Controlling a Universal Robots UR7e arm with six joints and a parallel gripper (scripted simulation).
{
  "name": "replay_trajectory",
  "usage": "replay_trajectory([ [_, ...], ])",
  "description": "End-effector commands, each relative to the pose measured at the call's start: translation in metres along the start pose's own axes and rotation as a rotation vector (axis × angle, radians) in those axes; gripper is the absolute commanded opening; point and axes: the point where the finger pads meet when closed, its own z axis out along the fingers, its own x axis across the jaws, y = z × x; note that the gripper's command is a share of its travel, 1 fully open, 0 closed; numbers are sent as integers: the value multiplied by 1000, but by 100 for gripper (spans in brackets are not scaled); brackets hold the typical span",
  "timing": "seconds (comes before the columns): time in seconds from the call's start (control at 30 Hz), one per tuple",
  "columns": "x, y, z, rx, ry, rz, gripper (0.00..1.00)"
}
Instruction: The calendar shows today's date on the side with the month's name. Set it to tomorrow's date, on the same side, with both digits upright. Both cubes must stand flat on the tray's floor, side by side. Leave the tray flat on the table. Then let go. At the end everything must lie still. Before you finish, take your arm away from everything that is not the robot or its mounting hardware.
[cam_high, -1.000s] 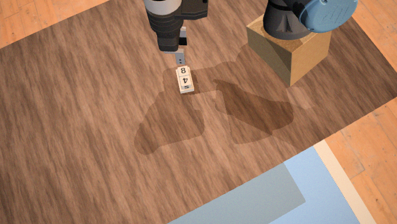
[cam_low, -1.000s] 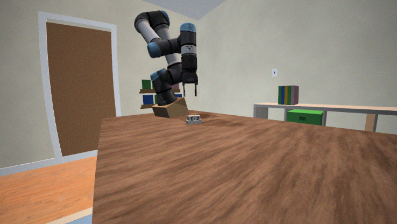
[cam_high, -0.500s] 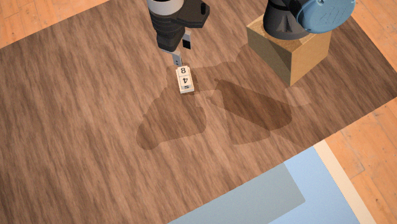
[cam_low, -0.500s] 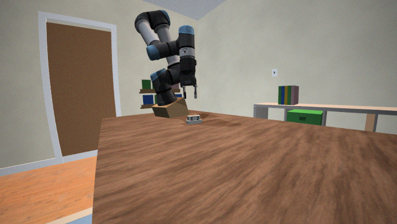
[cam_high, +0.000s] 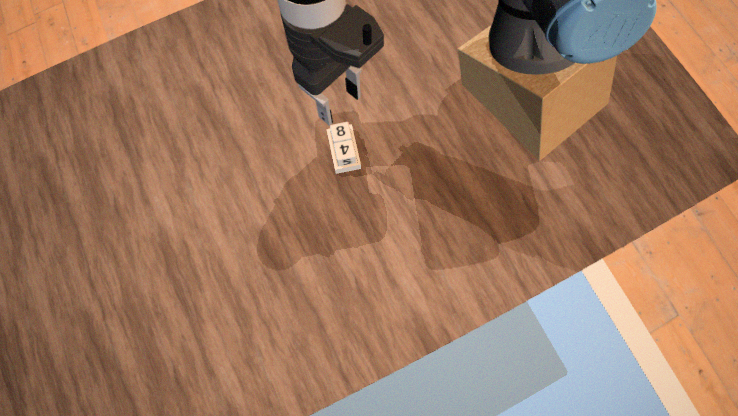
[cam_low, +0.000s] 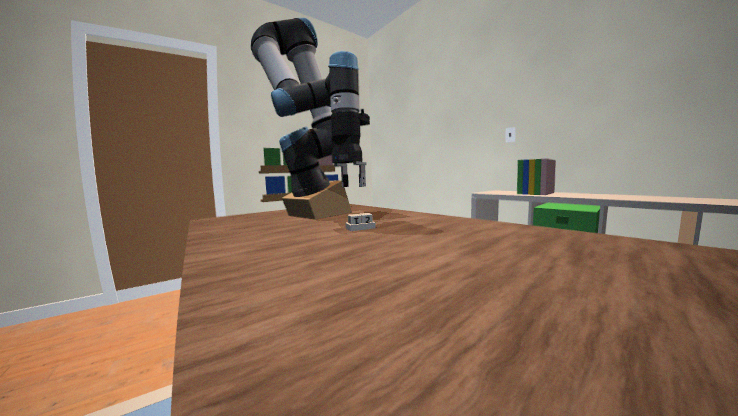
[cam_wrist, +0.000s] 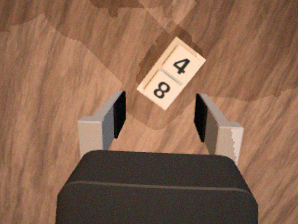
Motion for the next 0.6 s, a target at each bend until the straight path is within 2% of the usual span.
replay_trajectory([
  [0.0, -1, 0, 6, -3, -5, 174, 100],
  [0.2, -1, 1, 9, -4, -5, 258, 100],
  [0.57, -1, 5, 16, -5, -4, 538, 100],
])
